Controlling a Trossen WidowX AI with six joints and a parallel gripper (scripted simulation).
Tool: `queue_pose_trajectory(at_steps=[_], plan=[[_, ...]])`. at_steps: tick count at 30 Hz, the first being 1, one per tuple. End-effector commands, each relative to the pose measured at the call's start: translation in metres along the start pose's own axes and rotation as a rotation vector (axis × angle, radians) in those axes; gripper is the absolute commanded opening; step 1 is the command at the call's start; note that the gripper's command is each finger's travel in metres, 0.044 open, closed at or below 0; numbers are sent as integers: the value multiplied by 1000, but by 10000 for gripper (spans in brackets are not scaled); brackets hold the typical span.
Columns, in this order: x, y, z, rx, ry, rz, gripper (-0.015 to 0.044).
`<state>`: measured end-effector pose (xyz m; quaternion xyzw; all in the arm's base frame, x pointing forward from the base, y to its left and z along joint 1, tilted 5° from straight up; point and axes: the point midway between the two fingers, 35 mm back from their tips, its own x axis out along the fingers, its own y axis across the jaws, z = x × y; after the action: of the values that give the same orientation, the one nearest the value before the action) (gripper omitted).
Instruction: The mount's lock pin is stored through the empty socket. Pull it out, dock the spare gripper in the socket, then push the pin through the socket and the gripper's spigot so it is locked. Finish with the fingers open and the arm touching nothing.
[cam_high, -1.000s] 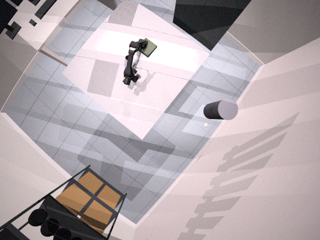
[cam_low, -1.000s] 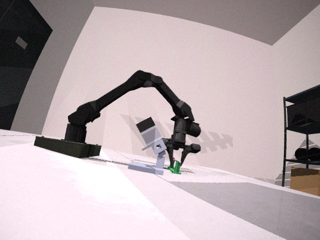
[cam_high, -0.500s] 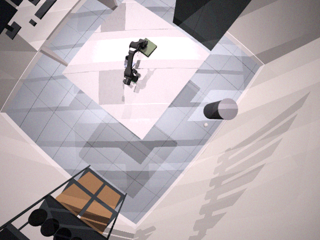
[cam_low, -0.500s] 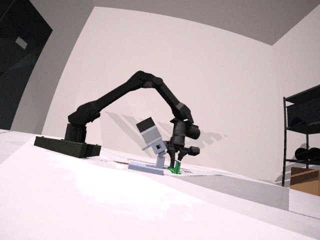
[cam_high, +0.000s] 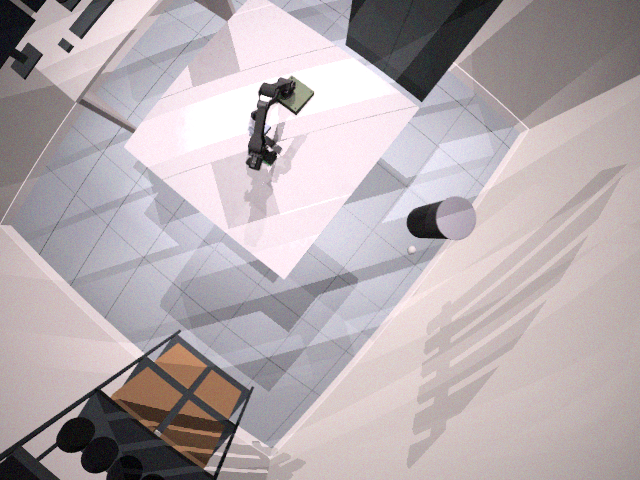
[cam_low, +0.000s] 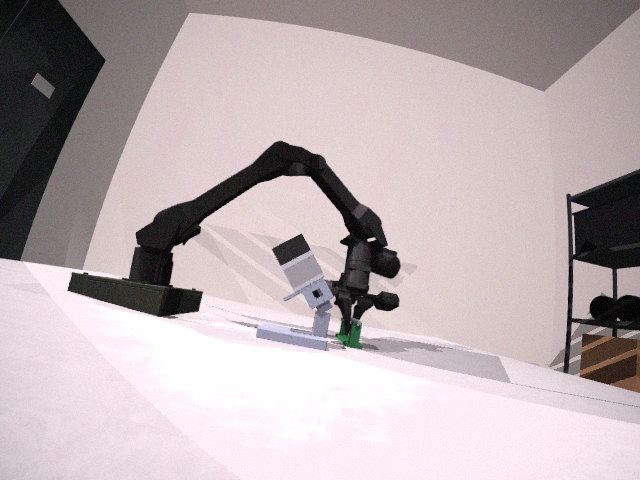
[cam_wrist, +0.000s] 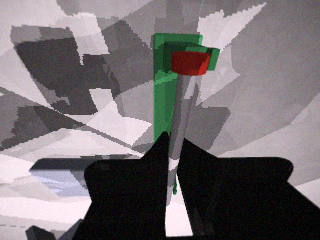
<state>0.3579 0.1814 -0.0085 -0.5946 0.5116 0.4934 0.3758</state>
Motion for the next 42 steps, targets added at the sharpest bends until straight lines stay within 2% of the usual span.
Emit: queue_pose_trajectory(at_steps=[1,19,33,42], plan=[[-12,-3,-3,4,0,-10,0],[-64,-1,-17,4,0,-10,0],[-58,1,-15,5,0,2,7],[-68,26,-12,5,-2,4,0]])
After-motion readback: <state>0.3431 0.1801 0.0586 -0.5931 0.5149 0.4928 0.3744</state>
